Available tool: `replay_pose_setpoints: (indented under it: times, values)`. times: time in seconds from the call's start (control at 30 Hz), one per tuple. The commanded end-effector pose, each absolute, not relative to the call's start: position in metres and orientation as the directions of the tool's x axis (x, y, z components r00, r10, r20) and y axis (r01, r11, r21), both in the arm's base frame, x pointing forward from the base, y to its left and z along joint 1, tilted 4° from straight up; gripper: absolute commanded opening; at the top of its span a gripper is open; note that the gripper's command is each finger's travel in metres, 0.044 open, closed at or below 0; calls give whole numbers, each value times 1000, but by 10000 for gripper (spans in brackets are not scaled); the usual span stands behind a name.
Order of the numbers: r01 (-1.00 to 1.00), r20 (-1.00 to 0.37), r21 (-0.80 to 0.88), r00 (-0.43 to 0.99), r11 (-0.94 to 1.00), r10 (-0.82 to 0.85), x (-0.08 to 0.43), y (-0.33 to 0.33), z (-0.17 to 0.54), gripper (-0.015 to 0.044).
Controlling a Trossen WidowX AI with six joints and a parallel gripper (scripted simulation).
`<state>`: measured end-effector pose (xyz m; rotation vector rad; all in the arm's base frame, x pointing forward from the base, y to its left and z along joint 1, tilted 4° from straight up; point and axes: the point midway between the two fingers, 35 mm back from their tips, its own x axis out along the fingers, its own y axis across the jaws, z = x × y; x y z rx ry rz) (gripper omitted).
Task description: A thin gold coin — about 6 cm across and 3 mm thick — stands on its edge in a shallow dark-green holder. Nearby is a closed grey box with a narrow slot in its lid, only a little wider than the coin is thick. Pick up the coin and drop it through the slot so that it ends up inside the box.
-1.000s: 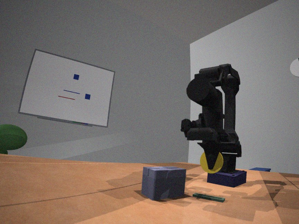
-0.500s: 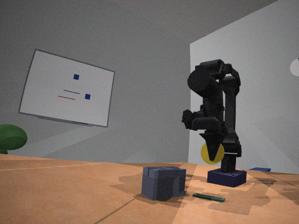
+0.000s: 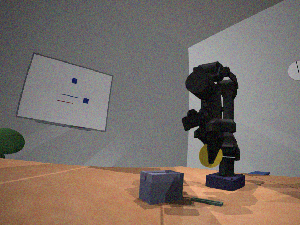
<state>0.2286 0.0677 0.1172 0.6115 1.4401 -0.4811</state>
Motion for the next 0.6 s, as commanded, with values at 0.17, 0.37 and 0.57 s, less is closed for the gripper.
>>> replay_pose_setpoints:
  times: [0.17,0.37,0.57]
  values:
    - [382,-995,82,84,921,54,230,70,118,0]
    - [183,-995,69,84,981,54,231,71,119,0]
    - [97,-995,62,84,993,54,231,72,119,0]
